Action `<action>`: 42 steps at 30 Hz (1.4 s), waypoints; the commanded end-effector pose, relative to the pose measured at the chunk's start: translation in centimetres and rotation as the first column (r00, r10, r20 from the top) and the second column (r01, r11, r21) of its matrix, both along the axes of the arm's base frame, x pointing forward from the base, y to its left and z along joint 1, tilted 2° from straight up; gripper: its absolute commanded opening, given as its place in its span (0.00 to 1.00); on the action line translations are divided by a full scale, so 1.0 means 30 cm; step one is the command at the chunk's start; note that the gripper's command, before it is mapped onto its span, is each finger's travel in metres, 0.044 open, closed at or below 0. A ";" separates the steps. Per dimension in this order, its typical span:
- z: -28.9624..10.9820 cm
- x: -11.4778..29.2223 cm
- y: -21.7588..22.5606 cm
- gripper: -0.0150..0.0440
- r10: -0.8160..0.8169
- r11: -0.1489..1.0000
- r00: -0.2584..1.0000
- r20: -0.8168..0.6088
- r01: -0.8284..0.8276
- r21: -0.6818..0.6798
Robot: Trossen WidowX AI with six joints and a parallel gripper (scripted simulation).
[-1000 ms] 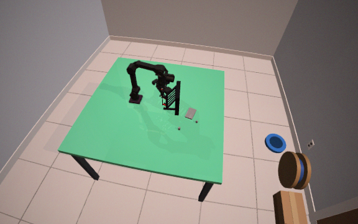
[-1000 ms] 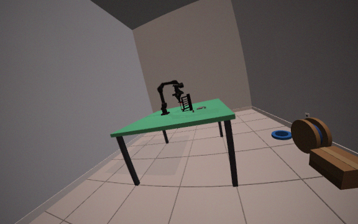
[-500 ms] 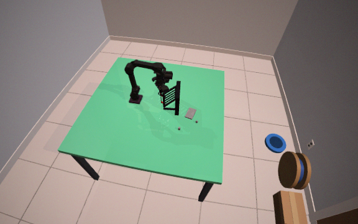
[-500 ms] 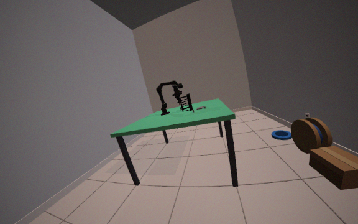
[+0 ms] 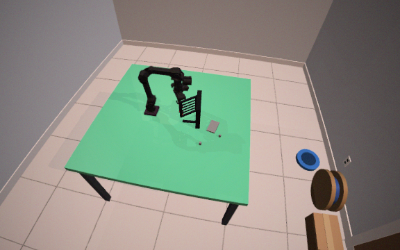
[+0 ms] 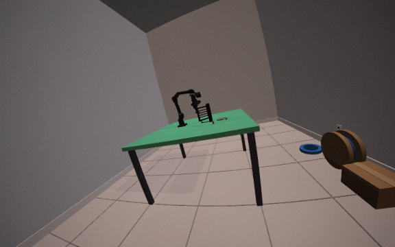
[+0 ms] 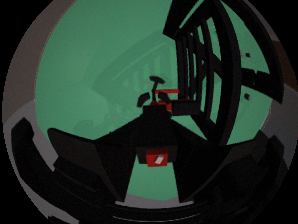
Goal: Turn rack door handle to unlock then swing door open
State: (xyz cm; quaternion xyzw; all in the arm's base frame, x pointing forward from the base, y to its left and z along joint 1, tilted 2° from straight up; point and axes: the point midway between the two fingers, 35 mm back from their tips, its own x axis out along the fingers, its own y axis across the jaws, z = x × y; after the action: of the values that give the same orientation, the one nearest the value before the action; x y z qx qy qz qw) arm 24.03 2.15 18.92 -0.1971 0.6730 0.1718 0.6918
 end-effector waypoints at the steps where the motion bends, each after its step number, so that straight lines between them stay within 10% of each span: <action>1: -0.003 -0.005 0.024 0.28 -0.081 0.997 0.997 0.007 0.081 0.002; 42: -0.009 -0.004 0.280 0.28 -0.578 0.816 0.816 0.010 0.577 0.032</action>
State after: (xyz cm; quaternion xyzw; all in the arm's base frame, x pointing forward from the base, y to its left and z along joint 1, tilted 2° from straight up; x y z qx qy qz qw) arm 23.79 10.17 18.67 0.0072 0.6919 -0.0208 0.7216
